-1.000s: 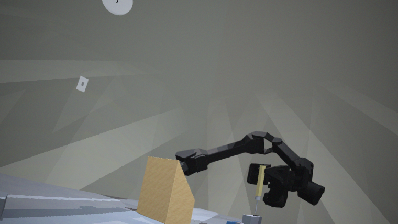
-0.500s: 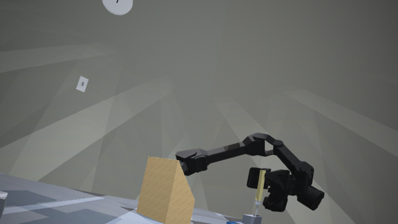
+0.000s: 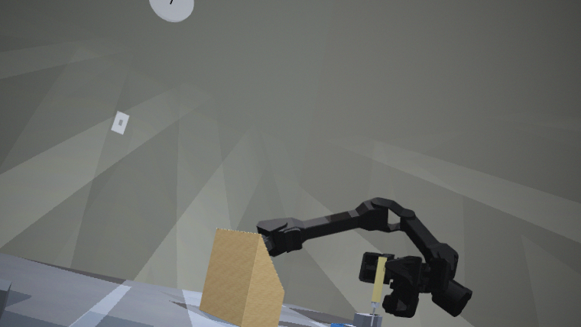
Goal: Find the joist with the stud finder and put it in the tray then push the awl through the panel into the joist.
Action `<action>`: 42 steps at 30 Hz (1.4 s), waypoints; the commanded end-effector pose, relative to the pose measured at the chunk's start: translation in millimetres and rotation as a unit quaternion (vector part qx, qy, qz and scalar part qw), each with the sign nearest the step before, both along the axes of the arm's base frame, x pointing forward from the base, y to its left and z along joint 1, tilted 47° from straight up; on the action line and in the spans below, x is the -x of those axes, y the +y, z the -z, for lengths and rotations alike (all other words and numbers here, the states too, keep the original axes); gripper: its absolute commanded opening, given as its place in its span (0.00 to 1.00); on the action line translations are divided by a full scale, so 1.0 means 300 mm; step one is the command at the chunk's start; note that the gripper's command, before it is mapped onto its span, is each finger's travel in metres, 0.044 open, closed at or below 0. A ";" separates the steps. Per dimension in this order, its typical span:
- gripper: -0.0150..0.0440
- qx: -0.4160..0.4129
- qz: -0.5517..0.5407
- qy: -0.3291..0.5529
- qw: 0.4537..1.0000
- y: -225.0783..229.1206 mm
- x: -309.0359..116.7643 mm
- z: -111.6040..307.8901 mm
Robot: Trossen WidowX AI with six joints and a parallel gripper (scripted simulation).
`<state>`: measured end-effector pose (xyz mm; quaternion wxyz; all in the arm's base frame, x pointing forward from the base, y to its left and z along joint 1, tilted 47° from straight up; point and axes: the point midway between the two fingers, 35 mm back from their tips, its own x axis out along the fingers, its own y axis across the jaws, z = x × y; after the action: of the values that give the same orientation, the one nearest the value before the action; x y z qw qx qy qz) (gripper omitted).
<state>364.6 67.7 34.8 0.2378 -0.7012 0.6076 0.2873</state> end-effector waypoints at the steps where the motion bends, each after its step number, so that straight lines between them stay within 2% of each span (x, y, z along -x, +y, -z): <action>1: 0.25 0.000 0.001 0.000 1.000 0.014 0.002 0.013; 42: 0.25 -0.001 0.001 0.001 1.000 0.105 0.019 0.100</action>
<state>358.9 97.5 5.4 0.2341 -0.7021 0.6082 0.2868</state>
